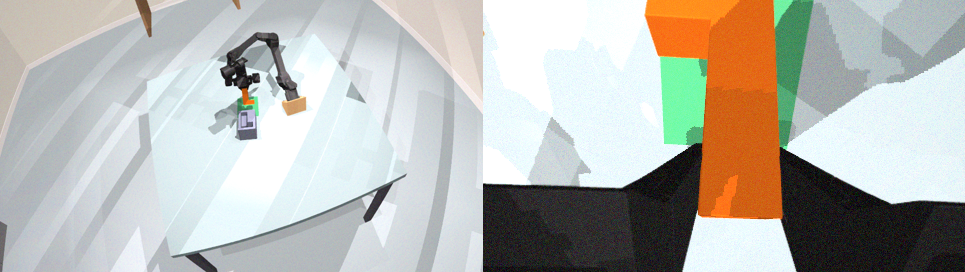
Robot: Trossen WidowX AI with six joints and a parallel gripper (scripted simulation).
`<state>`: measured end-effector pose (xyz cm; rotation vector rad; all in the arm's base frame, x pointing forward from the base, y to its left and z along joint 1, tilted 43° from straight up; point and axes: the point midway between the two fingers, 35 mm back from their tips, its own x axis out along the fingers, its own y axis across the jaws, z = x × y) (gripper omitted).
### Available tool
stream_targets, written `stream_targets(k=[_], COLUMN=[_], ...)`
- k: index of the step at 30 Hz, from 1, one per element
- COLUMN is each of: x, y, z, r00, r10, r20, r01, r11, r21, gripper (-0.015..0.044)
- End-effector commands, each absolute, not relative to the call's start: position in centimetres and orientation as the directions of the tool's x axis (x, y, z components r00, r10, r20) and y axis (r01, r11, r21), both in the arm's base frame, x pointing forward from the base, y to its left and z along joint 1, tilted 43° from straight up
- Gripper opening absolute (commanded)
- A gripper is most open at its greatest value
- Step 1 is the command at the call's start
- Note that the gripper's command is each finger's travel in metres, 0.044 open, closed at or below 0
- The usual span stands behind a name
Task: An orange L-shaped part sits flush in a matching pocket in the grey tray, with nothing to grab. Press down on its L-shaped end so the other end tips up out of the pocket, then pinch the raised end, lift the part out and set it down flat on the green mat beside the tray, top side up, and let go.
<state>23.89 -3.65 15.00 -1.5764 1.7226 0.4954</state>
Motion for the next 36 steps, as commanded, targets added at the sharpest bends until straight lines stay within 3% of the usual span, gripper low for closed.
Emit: stream_targets(k=[1,36], x=[23.9,24.0], y=[-4.1,-7.3], z=[14.7,11.4], r00=[0.031,0.031], r10=[-0.683,-0.685], r20=[-0.73,-0.728], r01=[-0.966,-0.966], r11=[0.168,0.167], r21=[-0.197,-0.199], gripper=[0.0,0.0])
